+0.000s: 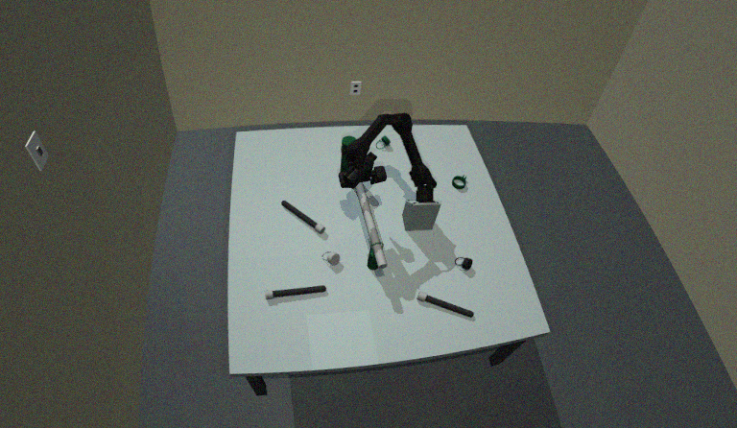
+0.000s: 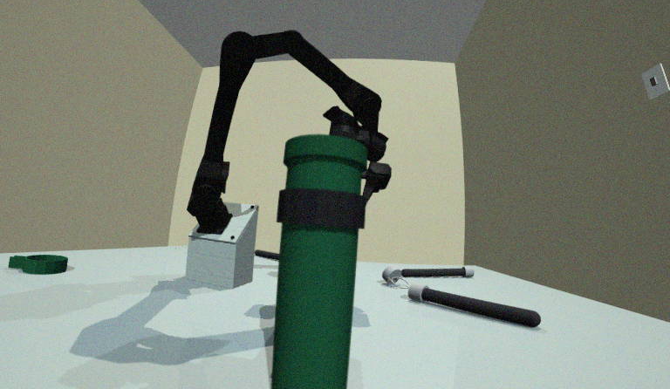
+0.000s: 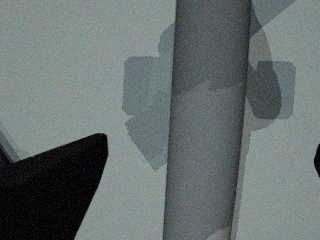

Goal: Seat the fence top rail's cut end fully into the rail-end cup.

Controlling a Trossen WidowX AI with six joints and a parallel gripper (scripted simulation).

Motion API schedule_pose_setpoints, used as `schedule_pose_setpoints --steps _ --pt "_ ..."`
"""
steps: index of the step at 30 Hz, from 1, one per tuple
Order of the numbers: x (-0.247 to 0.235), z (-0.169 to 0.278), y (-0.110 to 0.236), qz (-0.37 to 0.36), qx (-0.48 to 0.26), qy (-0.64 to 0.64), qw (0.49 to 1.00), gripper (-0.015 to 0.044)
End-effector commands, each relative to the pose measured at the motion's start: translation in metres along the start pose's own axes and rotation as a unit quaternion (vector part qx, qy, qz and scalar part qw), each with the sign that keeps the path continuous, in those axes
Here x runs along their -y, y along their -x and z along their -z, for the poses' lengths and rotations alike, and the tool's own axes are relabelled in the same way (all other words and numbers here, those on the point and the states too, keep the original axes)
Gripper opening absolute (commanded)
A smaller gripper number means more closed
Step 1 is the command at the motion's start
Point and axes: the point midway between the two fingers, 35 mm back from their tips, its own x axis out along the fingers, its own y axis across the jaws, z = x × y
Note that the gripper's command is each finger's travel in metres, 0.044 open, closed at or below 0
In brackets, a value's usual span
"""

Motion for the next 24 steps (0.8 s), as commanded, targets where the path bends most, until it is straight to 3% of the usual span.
schedule_pose_setpoints --steps 1,24 --pt "0.000 0.001 0.025 -0.022 -0.010 0.020 1.000 0.0440" --pt "0.001 0.002 0.035 -0.030 -0.013 0.029 0.999 0.0440"
